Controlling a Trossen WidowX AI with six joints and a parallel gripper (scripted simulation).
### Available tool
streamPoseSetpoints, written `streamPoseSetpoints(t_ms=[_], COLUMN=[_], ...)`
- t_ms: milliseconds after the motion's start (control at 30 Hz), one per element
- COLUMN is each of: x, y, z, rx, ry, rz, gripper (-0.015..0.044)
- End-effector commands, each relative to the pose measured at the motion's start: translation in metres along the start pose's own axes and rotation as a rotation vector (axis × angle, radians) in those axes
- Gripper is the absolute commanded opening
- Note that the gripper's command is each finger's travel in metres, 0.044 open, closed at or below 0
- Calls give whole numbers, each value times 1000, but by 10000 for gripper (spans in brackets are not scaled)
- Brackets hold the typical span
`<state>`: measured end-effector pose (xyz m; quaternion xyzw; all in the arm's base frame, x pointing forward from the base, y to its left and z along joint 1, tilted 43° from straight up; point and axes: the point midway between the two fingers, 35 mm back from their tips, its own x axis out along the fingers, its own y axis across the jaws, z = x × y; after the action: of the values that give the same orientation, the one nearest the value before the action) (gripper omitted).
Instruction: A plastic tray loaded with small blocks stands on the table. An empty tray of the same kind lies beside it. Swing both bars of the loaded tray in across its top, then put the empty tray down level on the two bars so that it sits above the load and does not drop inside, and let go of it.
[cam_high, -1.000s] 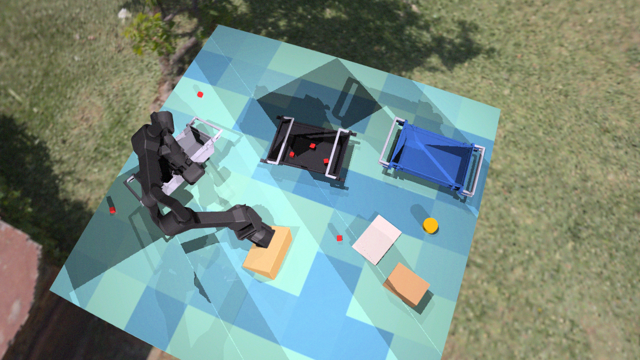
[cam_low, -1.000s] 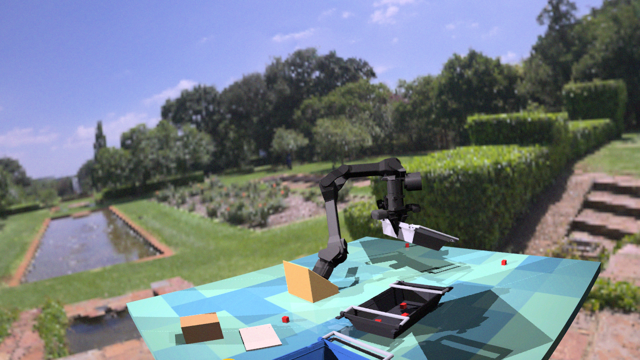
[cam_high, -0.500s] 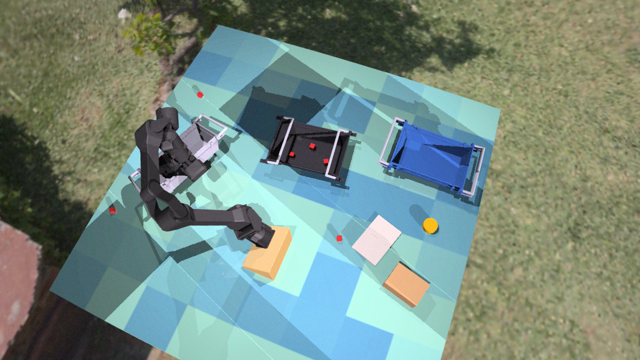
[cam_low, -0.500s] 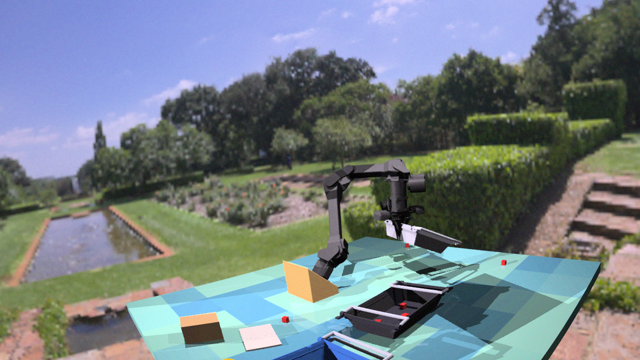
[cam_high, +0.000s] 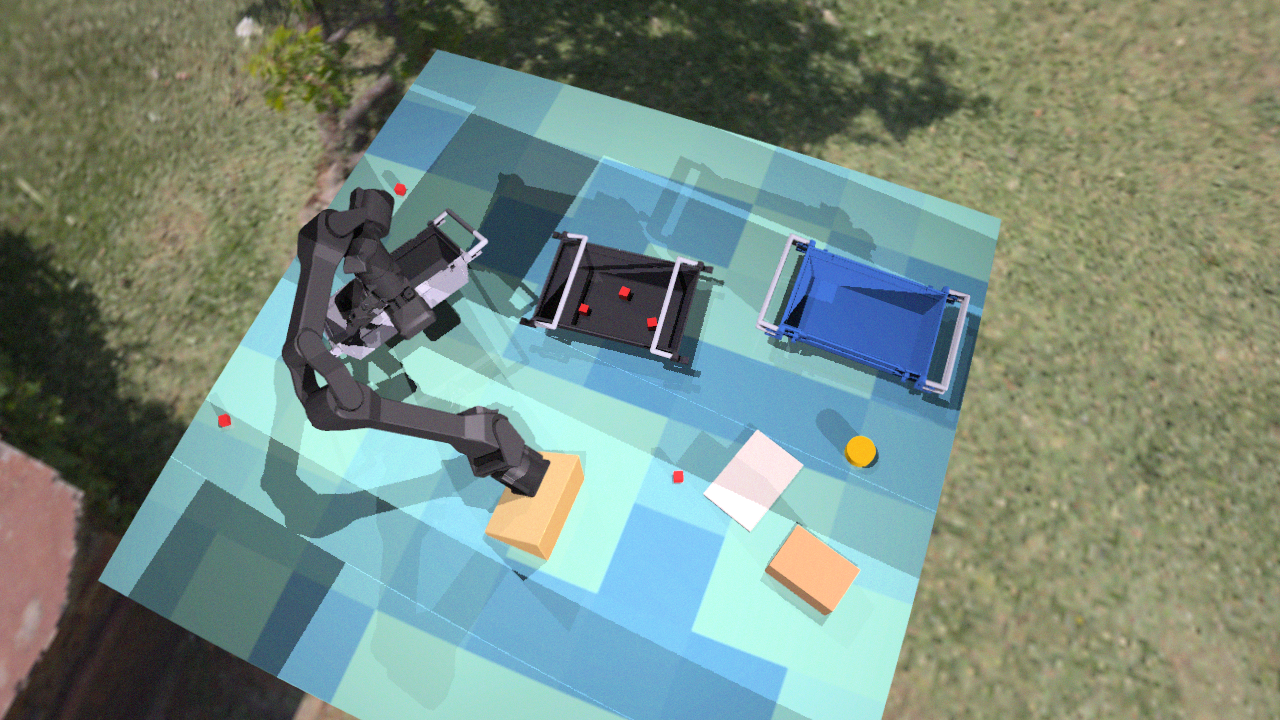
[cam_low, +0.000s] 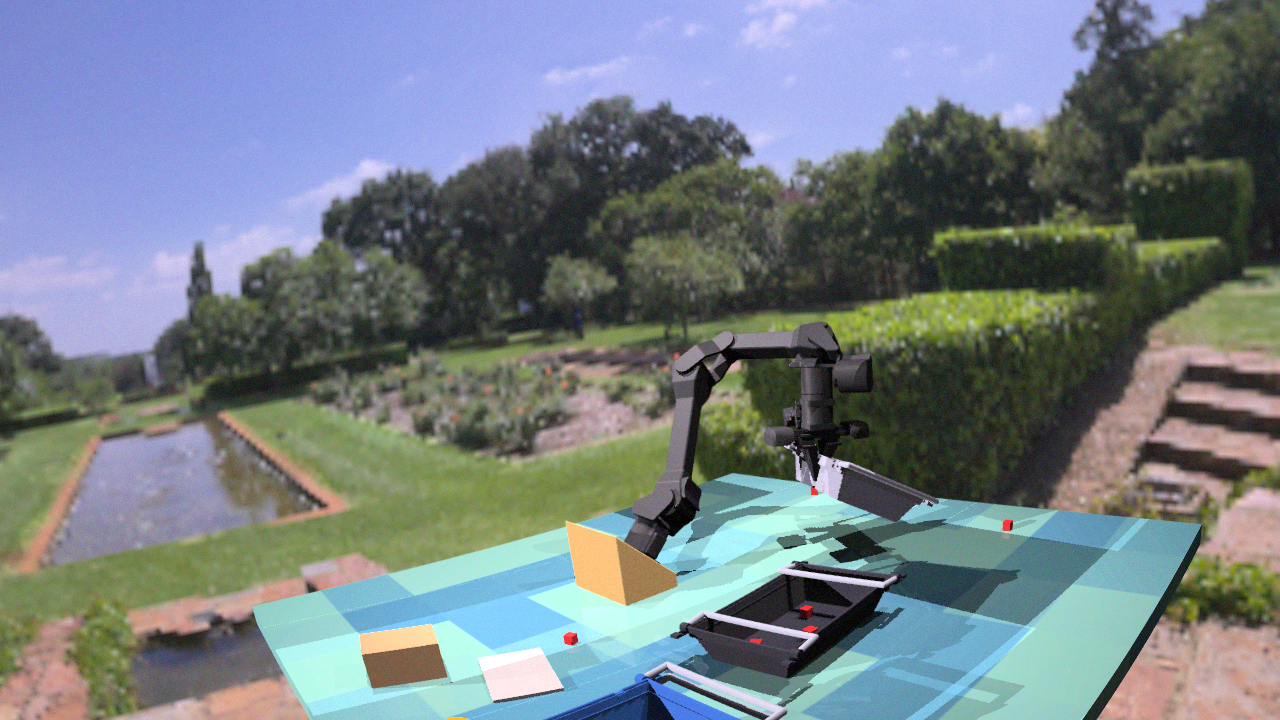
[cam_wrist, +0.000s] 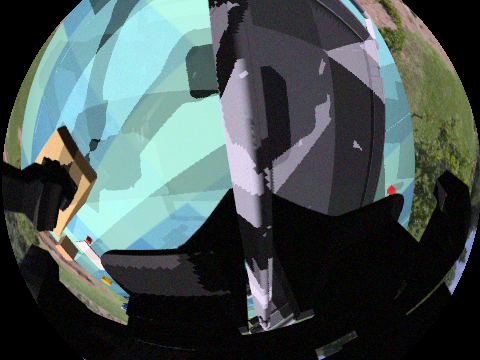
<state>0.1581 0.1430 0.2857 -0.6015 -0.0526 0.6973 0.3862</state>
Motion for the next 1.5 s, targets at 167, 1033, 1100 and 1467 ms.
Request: streamPoseSetpoints(t_ms=[167, 1033, 1100, 1467], x=[-3, -3, -3, -6], y=[-4, 31, 36, 69], z=[-39, -156, -164, -208], rx=[85, 355, 376, 490], ry=[26, 30, 28, 16], rz=[-3, 20, 19, 8], gripper=[0, 0, 0, 0])
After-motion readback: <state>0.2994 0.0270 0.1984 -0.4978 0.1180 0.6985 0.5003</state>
